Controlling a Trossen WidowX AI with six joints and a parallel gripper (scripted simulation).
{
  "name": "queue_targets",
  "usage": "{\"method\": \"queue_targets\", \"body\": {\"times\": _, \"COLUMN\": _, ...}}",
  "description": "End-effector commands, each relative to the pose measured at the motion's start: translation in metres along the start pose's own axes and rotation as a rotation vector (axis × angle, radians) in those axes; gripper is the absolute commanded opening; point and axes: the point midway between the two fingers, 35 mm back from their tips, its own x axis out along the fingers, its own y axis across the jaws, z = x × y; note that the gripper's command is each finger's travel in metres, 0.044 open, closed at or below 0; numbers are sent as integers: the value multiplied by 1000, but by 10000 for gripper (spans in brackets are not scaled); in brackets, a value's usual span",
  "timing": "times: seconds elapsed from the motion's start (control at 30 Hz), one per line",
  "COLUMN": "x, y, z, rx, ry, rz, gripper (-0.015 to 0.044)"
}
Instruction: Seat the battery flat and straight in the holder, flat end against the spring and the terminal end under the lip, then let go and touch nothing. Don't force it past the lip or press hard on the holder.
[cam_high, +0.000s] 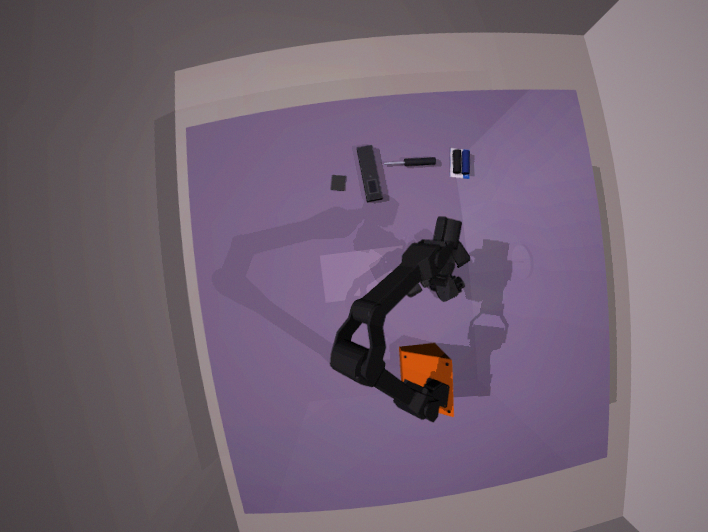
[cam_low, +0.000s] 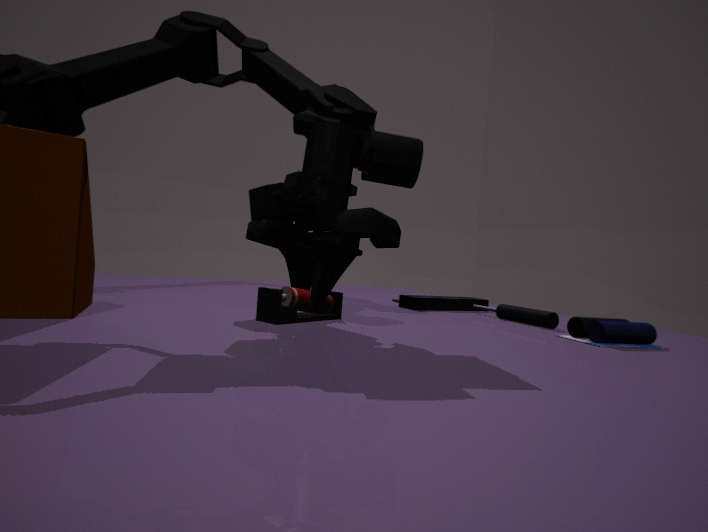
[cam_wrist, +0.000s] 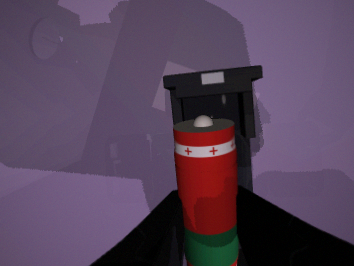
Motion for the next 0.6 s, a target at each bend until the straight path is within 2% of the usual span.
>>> {"method": "queue_targets", "body": {"times": 0.0, "x": 3, "y": -3, "z": -2, "rx": -12, "ry": 32, "rz": -4, "gripper": 76}}
{"method": "queue_targets", "body": {"times": 0.57, "x": 4, "y": -3, "z": 1, "rx": -11, "ry": 126, "rz": 2, "gripper": 76}}
